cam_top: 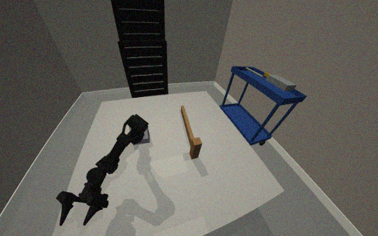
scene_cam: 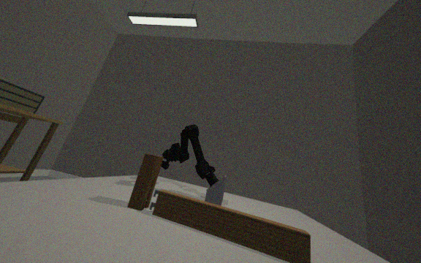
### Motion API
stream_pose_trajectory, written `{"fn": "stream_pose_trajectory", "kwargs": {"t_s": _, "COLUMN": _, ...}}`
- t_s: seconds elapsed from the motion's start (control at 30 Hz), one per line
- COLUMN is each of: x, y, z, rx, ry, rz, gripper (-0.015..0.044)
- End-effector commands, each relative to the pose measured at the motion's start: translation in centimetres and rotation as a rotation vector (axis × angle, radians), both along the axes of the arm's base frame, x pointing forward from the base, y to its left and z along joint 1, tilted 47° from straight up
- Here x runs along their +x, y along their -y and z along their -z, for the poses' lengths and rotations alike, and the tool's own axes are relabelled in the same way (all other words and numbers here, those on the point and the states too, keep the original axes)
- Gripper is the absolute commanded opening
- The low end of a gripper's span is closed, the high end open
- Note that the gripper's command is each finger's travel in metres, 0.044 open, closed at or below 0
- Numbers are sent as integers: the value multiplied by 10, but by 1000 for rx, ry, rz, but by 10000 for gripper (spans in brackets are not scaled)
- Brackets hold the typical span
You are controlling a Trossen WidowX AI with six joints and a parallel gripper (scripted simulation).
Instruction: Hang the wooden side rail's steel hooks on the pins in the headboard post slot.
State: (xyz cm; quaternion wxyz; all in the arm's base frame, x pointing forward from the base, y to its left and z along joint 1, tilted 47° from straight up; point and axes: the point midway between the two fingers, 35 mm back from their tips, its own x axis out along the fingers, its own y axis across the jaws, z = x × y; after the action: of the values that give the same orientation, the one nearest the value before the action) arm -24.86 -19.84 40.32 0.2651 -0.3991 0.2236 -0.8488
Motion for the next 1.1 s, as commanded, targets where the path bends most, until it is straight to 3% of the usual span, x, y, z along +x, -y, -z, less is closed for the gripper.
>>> {"fn": "stream_pose_trajectory", "kwargs": {"t_s": 0.0, "x": 0, "y": -1, "z": -1, "rx": 0, "ry": 0, "rz": 0, "gripper": 426}}
{"fn": "stream_pose_trajectory", "kwargs": {"t_s": 0.43, "x": 14, "y": -58, "z": -56, "rx": 7, "ry": 1, "rz": 0, "gripper": 440}}
{"fn": "stream_pose_trajectory", "kwargs": {"t_s": 0.63, "x": 22, "y": -24, "z": -55, "rx": -34, "ry": 33, "rz": -120, "gripper": 440}}
{"fn": "stream_pose_trajectory", "kwargs": {"t_s": 1.07, "x": 56, "y": 49, "z": -27, "rx": -213, "ry": 480, "rz": -507, "gripper": 440}}
